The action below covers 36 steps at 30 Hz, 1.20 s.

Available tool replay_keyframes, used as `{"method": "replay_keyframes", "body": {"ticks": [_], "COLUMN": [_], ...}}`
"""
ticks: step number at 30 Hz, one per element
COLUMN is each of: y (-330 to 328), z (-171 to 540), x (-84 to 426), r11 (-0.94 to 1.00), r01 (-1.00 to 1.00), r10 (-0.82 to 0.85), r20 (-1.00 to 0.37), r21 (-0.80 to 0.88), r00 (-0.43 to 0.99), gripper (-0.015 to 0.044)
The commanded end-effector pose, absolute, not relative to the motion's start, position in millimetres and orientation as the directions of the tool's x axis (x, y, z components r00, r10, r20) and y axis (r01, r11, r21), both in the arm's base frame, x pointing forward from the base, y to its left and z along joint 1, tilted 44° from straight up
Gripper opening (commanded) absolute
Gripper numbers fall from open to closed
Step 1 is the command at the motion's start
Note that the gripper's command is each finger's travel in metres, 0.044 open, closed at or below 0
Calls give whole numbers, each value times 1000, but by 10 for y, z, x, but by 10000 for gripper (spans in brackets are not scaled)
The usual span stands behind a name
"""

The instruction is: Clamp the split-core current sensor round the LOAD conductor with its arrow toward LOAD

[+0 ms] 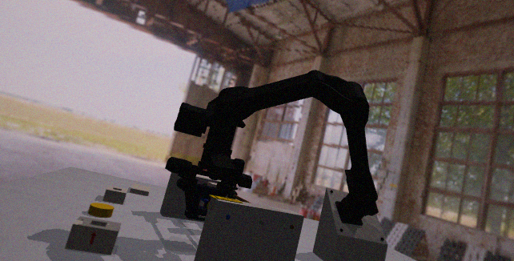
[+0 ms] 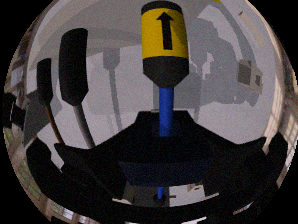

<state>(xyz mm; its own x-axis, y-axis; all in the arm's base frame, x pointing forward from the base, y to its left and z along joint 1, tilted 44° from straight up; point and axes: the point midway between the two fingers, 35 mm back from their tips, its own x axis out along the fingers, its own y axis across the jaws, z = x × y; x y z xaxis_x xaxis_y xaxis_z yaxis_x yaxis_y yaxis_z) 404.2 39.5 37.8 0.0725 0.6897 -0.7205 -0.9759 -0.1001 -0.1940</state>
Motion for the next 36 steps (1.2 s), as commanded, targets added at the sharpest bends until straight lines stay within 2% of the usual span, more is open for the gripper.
{"method": "replay_keyframes", "body": {"ticks": [1,6,36], "y": [395,395,395], "z": [381,381,381], "x": [4042,4042,4042], "r11": [-101,-101,-101], "r01": [-976,-976,-976], "r10": [690,690,690], "r20": [-721,-721,-721], "r21": [-195,-195,-195], "r00": [72,72,72], "gripper": [157,277,277]}}
